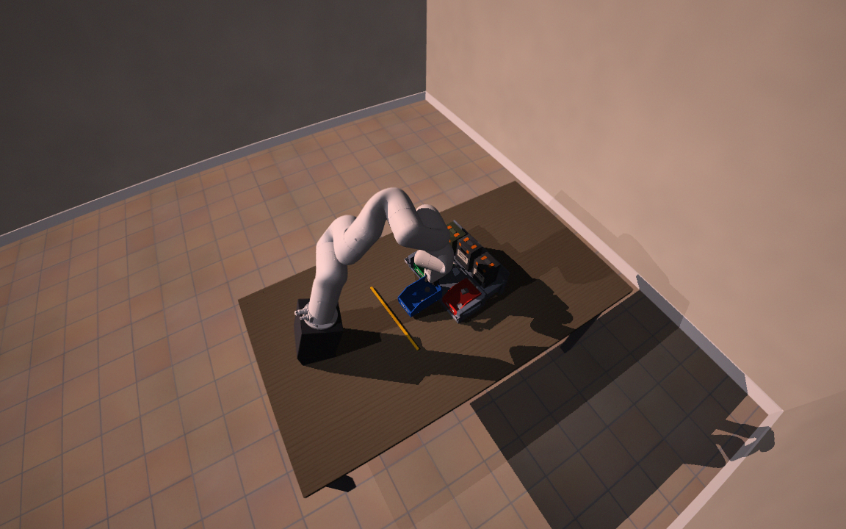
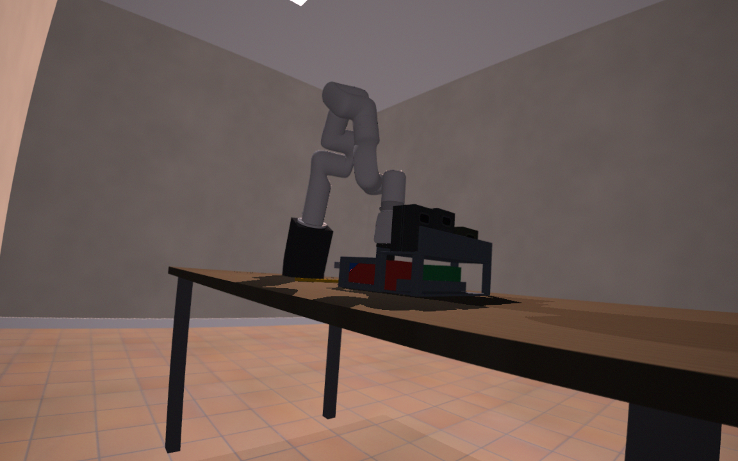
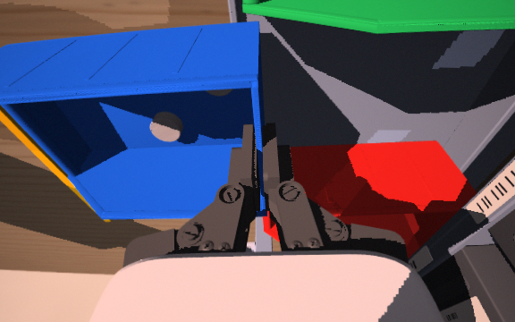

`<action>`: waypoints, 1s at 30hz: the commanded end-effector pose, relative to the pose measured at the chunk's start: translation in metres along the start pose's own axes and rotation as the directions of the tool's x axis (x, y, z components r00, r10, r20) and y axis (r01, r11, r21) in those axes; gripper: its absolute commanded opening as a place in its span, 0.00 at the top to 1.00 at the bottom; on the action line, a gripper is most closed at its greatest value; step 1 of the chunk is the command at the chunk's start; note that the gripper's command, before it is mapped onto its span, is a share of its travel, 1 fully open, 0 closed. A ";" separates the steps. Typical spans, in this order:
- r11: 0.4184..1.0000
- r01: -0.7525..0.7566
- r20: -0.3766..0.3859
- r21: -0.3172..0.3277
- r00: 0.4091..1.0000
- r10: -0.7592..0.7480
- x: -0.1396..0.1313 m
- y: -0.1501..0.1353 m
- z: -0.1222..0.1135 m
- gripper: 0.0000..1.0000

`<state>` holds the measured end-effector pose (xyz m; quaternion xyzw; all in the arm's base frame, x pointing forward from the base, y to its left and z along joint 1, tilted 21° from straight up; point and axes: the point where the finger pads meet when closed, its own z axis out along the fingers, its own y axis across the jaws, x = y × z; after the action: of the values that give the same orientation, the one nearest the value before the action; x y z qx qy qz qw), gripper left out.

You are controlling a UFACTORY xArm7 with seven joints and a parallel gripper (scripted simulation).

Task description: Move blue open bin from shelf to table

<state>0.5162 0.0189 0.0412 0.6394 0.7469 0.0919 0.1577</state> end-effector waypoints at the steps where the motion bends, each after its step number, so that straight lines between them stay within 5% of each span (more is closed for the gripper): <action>1: 1.000 0.000 0.000 -0.003 1.000 0.000 0.000 0.002 -0.001 1.00; 30: 1.000 0.000 0.000 -0.003 1.000 0.000 0.000 0.002 -0.007 1.00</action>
<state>0.5140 0.0193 0.0467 0.6394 0.7469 0.0919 0.1576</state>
